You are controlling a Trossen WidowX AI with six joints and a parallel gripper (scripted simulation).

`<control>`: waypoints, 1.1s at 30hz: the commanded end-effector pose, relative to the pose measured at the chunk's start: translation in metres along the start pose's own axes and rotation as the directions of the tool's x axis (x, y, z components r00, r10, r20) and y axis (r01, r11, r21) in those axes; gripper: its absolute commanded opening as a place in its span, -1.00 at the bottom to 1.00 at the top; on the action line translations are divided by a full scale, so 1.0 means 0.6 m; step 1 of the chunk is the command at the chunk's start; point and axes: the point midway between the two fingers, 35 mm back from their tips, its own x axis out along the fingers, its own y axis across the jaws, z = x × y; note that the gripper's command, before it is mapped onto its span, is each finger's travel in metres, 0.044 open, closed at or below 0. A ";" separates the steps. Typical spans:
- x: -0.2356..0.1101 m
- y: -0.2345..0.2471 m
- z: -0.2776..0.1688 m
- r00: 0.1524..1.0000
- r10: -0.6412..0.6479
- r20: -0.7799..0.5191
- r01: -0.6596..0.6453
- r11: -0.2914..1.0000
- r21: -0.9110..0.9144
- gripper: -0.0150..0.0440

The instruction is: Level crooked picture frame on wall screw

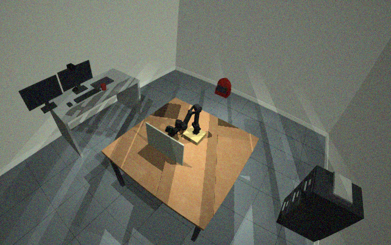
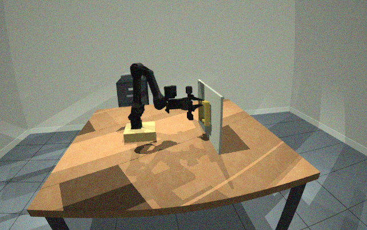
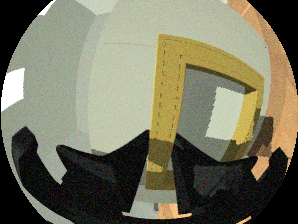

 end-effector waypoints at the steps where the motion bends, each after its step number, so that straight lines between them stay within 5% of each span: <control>1: 0.000 0.000 0.000 1.000 0.000 0.000 0.000 1.000 0.002 -0.49; 33: 0.000 -0.001 0.001 1.000 -0.001 0.000 0.000 0.990 0.139 -0.40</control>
